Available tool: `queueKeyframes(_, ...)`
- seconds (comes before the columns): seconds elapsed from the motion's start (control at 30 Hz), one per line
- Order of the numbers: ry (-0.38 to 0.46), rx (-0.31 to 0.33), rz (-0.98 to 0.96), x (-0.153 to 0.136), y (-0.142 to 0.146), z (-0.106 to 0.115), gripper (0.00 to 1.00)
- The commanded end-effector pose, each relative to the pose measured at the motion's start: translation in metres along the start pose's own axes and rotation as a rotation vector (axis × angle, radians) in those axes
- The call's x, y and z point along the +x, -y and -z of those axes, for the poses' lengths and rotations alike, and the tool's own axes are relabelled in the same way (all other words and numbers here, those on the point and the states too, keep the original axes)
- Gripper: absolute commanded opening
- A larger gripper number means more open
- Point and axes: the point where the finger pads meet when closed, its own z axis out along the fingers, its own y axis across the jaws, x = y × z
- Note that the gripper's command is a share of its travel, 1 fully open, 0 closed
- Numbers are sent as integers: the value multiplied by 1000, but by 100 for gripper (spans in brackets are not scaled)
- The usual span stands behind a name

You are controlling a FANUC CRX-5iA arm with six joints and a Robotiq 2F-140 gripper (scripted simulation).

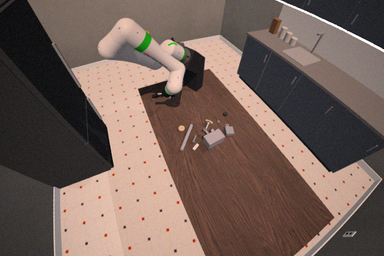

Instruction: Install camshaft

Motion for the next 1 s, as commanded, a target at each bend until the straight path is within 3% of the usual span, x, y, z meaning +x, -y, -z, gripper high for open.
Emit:
queueKeyframes(0.0, 0, 0, 0, 0, 0, 0, 100)
queueKeyframes(0.7, 0, 1, -16, 2, 2, 2, 100)
queueKeyframes(0.97, 10, 15, -260, 25, 38, 38, 100)
